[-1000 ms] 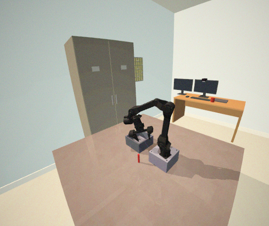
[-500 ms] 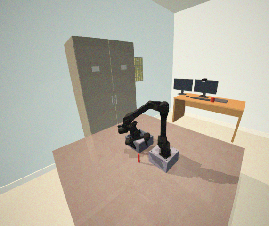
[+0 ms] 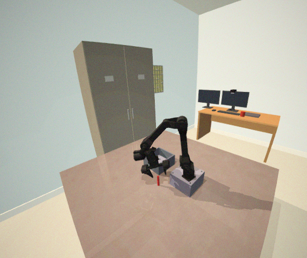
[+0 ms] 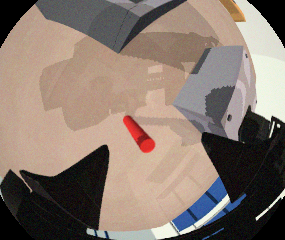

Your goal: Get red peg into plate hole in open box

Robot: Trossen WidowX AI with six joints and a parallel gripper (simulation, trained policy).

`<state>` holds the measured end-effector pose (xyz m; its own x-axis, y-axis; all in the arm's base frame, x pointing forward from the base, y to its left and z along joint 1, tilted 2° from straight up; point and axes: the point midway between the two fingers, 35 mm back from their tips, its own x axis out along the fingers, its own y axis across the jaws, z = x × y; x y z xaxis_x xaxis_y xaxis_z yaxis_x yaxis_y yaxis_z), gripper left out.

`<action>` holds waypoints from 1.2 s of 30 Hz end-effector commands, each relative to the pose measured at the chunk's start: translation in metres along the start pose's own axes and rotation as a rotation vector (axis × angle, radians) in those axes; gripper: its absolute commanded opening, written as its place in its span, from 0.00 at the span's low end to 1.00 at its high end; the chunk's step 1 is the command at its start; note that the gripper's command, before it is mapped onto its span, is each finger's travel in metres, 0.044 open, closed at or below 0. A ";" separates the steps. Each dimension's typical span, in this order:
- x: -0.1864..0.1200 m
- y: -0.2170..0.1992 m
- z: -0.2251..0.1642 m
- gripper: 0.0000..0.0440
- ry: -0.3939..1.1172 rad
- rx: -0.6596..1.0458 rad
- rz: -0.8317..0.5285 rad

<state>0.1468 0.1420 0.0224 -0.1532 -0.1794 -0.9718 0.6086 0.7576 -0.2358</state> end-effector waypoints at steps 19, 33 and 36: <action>0.075 0.013 0.001 0.43 0.001 -0.018 0.009; 0.061 0.023 0.008 0.00 -0.032 -0.030 -0.013; 0.050 0.027 0.012 0.00 -0.047 -0.027 0.003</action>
<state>0.1551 0.1407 -0.0445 -0.1488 -0.2164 -0.9649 0.5851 0.7673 -0.2623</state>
